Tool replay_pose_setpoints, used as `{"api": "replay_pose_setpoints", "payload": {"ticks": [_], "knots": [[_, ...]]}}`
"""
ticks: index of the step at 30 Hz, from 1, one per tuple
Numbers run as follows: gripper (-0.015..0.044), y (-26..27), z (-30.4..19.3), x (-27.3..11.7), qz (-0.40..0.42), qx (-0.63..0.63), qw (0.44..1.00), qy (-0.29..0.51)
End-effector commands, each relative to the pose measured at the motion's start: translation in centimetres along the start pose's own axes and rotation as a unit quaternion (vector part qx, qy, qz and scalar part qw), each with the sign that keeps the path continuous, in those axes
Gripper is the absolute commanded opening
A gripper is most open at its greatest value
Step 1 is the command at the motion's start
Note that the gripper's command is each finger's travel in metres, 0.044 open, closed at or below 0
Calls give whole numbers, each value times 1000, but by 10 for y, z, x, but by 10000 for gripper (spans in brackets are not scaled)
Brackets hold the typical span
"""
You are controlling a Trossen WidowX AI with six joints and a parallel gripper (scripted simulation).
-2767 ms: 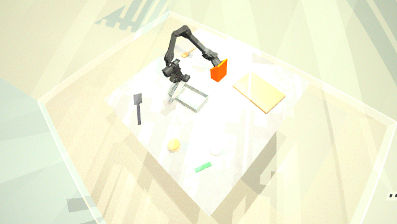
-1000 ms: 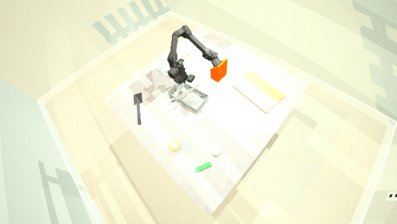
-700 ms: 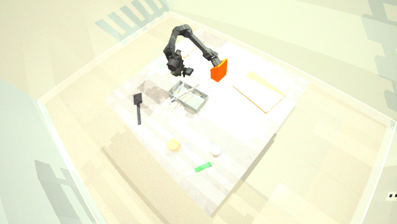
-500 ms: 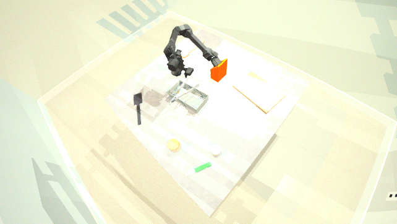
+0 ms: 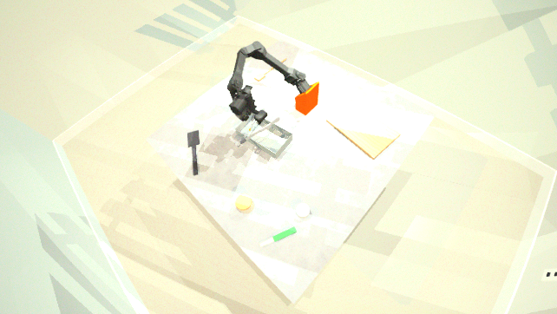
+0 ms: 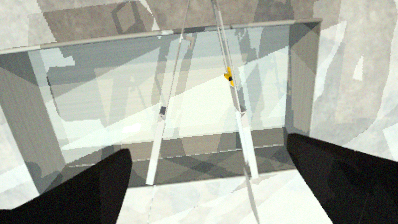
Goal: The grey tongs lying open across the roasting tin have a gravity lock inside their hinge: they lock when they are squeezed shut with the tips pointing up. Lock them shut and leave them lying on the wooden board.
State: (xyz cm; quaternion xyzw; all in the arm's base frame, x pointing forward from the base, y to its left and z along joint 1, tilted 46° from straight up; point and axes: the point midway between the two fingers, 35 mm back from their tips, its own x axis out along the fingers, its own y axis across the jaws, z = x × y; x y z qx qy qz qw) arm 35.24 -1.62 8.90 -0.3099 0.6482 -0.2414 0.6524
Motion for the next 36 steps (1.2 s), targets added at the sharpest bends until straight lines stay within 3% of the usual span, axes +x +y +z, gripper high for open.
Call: {"api": "replay_pose_setpoints", "payload": {"ticks": [1, 36], "knots": [[440, 1, 11, 14, -2, 30, 1000, 1], [440, 0, 17, 53, -1, 30, 1000, 1]]}}
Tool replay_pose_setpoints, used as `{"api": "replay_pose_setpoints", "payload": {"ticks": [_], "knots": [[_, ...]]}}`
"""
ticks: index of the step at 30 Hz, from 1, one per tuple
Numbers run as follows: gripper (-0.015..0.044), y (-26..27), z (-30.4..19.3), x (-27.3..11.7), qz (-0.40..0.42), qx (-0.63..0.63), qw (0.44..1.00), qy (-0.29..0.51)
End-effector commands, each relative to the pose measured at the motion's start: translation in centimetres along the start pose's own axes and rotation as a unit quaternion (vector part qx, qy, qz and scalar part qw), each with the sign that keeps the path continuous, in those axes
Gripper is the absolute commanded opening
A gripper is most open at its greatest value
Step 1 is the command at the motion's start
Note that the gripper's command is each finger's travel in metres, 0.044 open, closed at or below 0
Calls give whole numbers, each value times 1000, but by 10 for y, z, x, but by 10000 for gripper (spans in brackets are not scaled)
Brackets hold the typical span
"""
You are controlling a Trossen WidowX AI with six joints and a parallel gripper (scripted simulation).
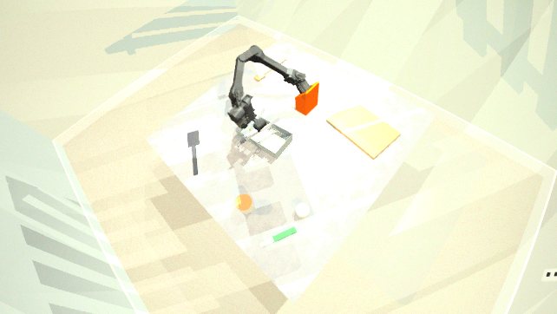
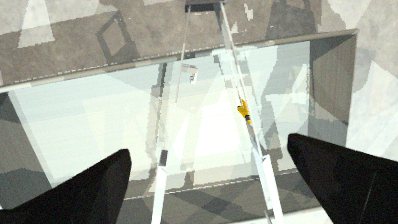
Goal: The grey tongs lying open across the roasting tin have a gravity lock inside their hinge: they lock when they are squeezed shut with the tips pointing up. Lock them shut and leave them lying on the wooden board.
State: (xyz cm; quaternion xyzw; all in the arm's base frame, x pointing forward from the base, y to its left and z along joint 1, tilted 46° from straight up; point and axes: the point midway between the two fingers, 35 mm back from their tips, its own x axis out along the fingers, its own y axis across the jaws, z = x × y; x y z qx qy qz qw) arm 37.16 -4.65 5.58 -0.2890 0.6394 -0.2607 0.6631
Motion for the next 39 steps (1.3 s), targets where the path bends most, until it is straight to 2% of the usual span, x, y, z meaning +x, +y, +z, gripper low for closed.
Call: {"api": "replay_pose_setpoints", "payload": {"ticks": [1, 39], "knots": [[440, -1, 0, 9, -2, -2, 1000, 2], [440, -4, -4, 69, -5, -2, 1000, 2]]}}
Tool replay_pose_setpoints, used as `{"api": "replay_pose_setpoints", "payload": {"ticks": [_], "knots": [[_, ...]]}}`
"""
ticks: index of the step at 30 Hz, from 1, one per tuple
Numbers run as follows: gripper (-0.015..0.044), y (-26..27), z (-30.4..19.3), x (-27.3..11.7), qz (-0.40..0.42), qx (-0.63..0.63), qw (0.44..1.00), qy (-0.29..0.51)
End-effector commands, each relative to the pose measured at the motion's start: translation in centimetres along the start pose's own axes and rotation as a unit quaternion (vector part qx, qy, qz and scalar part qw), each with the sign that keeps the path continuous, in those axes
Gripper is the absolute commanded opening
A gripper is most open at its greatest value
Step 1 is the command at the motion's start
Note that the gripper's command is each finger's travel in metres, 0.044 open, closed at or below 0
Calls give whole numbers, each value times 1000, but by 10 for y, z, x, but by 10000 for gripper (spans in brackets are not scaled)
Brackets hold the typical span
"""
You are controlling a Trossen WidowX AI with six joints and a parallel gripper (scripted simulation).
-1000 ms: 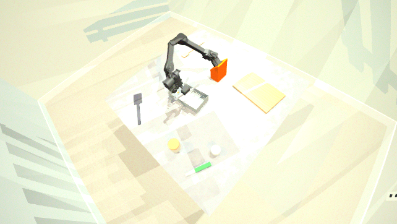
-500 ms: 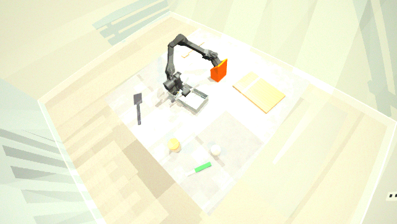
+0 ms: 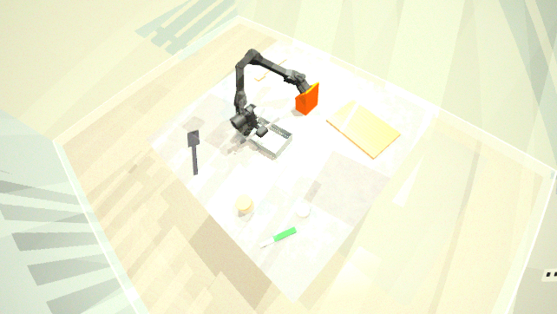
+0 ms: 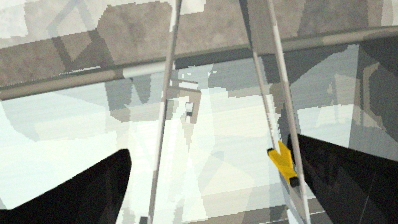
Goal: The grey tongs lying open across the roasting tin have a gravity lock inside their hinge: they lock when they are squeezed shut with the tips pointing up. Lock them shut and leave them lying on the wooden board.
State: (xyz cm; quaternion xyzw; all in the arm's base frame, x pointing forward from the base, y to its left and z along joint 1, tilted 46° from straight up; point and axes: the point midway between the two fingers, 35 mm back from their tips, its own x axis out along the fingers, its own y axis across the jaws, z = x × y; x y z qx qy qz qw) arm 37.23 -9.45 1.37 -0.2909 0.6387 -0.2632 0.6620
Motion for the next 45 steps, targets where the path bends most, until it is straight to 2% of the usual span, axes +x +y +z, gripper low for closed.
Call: {"api": "replay_pose_setpoints", "payload": {"ticks": [1, 4, 45], "knots": [[440, -1, -1, 5, -2, -2, 1000, 2], [361, 0, 0, 1, 0, 0, 1000, 0], [88, 0, 0, 1, 0, 0, 1000, 0]]}}
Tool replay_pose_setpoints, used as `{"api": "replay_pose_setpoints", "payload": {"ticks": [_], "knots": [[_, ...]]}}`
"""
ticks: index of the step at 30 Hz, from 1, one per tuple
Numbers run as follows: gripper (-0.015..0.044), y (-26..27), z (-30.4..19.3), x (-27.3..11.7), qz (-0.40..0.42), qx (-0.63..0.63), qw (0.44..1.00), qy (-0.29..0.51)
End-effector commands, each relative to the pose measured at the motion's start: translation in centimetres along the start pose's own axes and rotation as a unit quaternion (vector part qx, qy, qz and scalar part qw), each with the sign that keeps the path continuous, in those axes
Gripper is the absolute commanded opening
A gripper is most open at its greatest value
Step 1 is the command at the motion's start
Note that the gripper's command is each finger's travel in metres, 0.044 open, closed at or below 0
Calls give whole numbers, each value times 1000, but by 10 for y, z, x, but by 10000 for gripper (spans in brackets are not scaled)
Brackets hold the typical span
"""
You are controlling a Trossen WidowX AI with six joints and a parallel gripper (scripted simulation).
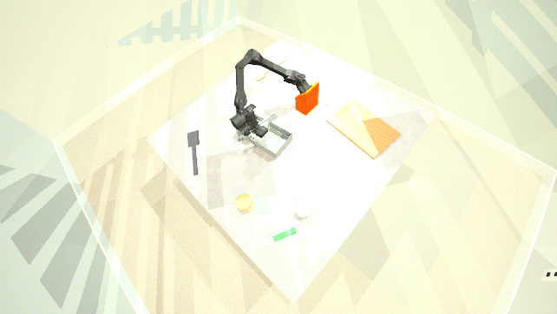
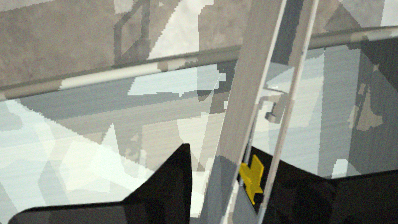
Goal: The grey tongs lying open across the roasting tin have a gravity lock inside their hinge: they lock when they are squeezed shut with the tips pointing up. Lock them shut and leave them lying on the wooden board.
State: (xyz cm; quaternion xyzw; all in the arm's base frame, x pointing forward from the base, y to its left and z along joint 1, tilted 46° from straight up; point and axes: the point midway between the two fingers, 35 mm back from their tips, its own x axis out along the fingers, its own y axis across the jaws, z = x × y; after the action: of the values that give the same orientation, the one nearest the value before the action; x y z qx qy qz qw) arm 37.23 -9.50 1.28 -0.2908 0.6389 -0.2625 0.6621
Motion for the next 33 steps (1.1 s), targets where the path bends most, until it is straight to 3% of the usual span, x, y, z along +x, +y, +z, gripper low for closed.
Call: {"api": "replay_pose_setpoints", "payload": {"ticks": [1, 11, 17, 20, 24, 29, 33], "knots": [[81, 0, 0, 0, -1, 0, 1000, 1], [15, 0, 0, 0, -1, 0, 1000, 1], [-143, 0, 0, 0, -1, 0, 1000, 1], [-150, 0, 0, -3, 0, 0, 1000, 1], [-150, 2, 6, -37, 3, 0, 1000, 1], [-150, 2, 3, -112, 2, -1, 1000, 2], [-150, 1, 1, -126, 0, -2, 1000, 2]]}}
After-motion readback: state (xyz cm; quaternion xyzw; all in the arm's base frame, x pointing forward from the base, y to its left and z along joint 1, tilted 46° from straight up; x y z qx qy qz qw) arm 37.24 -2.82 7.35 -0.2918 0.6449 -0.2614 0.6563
